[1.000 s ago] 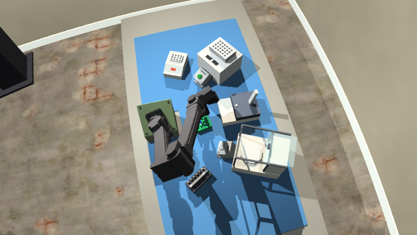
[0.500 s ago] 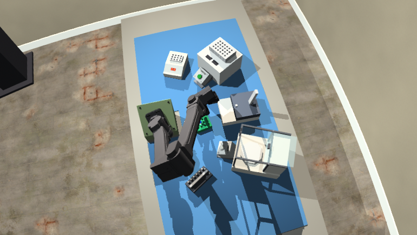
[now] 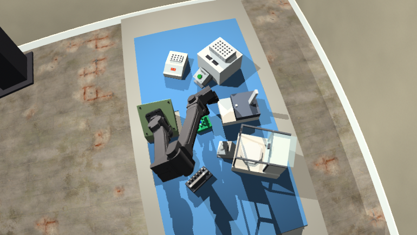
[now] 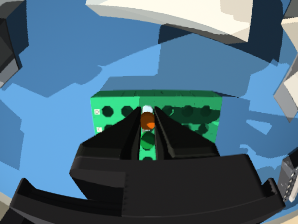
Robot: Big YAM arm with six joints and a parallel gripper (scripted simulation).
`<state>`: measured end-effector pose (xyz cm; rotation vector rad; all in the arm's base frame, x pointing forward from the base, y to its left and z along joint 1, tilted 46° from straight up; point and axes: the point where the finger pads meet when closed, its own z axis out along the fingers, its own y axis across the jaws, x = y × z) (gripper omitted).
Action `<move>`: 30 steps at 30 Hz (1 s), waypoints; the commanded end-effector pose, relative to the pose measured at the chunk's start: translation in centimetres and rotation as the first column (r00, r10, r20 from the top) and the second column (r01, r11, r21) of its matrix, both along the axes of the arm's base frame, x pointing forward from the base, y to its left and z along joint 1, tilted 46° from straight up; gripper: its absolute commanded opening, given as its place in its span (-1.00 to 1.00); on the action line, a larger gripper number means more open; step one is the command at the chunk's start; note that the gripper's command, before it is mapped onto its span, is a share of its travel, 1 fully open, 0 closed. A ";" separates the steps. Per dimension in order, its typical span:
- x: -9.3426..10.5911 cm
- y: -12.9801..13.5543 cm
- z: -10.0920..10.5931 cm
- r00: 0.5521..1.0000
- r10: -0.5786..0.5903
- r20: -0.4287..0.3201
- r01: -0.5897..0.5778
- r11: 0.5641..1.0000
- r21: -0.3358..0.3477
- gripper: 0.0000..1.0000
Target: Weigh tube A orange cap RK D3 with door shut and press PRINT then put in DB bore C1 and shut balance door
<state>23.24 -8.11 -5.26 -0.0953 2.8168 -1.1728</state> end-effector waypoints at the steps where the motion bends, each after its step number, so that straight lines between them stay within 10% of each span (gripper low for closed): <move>1: -0.6 0.3 0.0 1.000 0.009 -0.014 -0.009 1.000 -0.007 -0.82; 30: 2.0 1.7 1.5 0.999 0.006 0.033 -0.006 1.000 0.007 -0.82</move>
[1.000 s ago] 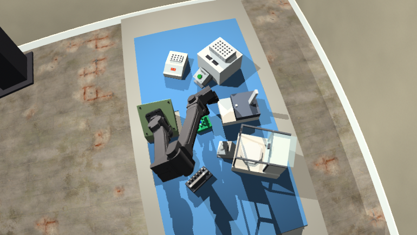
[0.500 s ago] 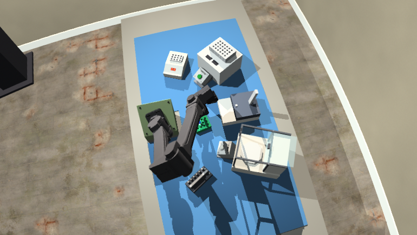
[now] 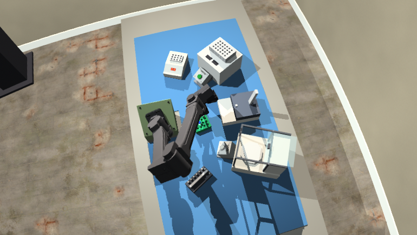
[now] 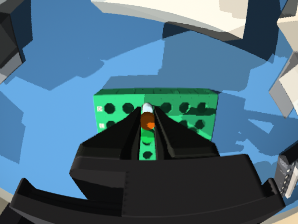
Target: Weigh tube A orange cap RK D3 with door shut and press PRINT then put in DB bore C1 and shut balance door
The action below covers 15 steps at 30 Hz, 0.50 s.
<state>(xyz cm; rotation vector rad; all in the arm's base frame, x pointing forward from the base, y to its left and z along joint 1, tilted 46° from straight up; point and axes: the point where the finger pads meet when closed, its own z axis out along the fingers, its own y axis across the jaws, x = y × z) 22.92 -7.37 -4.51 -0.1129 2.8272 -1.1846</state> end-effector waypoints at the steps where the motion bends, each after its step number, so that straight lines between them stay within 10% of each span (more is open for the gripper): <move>1: 2.4 1.1 0.8 0.999 0.004 0.054 -0.005 1.000 0.013 -0.82; 15: 2.6 1.6 1.4 0.998 0.004 0.057 -0.005 1.000 0.015 -0.82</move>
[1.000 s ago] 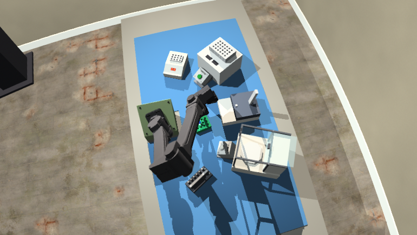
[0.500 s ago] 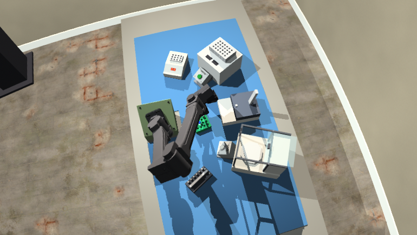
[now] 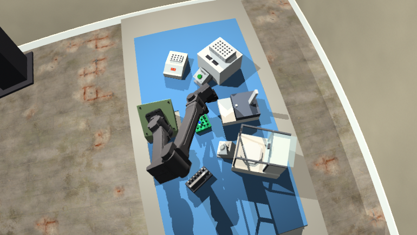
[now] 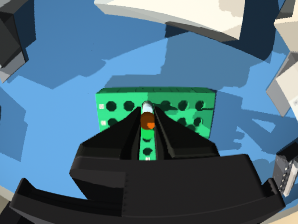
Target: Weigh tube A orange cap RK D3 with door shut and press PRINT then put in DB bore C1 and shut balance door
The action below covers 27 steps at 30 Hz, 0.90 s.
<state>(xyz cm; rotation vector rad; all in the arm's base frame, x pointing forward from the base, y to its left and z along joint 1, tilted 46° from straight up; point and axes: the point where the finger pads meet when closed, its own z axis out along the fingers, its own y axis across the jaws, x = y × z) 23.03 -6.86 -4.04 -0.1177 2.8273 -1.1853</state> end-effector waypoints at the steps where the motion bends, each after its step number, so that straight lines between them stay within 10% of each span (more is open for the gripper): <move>1: 2.5 1.1 0.9 0.998 0.002 0.059 -0.003 1.000 0.016 -0.82; 27: 2.5 1.0 1.0 0.998 -0.012 0.056 0.011 1.000 0.016 -0.82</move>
